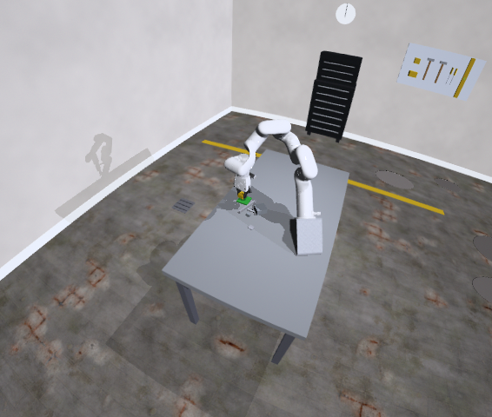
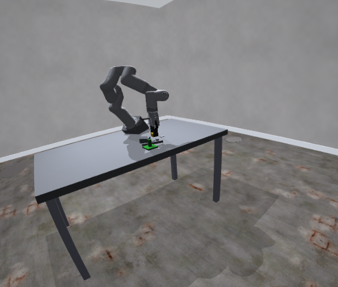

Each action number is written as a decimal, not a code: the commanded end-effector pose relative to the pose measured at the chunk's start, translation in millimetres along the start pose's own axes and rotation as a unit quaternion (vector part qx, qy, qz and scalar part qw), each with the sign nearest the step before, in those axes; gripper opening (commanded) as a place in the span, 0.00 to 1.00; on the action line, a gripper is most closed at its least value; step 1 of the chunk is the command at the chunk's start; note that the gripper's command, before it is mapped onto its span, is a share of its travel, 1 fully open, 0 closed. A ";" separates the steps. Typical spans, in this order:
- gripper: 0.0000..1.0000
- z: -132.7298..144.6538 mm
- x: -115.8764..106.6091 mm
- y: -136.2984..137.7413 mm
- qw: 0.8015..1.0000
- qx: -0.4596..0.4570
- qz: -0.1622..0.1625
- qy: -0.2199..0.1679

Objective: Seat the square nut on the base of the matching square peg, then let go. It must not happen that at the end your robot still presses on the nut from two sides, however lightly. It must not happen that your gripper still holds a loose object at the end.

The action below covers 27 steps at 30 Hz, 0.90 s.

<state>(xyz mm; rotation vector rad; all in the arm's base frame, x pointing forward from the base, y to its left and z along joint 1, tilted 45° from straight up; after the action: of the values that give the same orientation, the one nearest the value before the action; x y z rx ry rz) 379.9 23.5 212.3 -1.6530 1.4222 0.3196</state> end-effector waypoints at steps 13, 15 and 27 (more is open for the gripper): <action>0.00 -47.0 -0.1 -13.5 0.995 -0.099 0.006 -0.005; 0.00 -47.0 -0.1 -13.5 0.995 -0.099 0.006 -0.005; 0.00 -47.0 -0.1 -13.5 0.995 -0.099 0.006 -0.005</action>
<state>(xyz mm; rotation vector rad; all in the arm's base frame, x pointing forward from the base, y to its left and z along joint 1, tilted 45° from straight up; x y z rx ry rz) 375.2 -13.3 244.0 -1.7986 1.4319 0.4894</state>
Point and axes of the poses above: the point where the finger pads meet when closed, its own x axis out along the fingers, its own y axis across the jaws, z = x × y, the point moved 6 cm from there along -x, back along the fingers, and after that the axes turned 2 degrees about -x, right-handed, at the moved point
